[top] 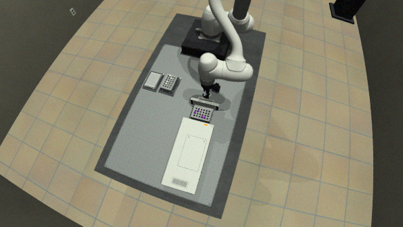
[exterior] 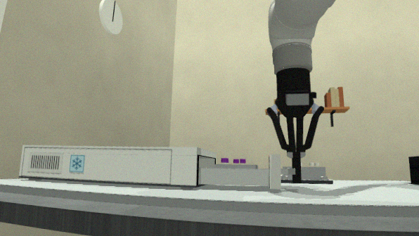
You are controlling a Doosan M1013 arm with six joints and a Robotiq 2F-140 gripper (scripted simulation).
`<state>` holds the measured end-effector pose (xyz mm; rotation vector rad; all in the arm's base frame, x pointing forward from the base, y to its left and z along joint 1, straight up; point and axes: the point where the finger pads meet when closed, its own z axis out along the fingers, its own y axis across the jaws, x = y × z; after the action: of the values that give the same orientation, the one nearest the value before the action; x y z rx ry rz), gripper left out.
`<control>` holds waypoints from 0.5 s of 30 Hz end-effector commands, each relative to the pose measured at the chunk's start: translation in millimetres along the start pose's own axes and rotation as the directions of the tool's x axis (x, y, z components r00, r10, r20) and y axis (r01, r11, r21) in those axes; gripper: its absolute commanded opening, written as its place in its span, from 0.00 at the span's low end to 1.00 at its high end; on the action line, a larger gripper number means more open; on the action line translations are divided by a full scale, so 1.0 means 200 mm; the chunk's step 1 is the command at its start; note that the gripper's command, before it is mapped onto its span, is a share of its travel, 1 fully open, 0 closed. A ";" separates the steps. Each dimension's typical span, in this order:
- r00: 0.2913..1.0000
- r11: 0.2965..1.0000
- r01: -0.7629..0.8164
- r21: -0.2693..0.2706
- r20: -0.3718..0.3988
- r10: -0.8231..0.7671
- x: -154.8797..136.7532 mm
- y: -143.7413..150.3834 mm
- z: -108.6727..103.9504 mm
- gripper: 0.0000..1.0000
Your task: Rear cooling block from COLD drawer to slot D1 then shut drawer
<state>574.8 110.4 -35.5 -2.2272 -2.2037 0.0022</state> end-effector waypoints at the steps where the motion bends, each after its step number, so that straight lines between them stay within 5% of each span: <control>1: 1.000 1.000 0.000 -0.001 -0.001 0.000 0.00 0.02 0.00 0.10; 15: 1.000 1.000 0.000 -0.001 -0.001 0.000 0.00 0.10 0.00 0.10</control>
<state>592.1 110.3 -35.6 -2.2272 -2.2037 0.0022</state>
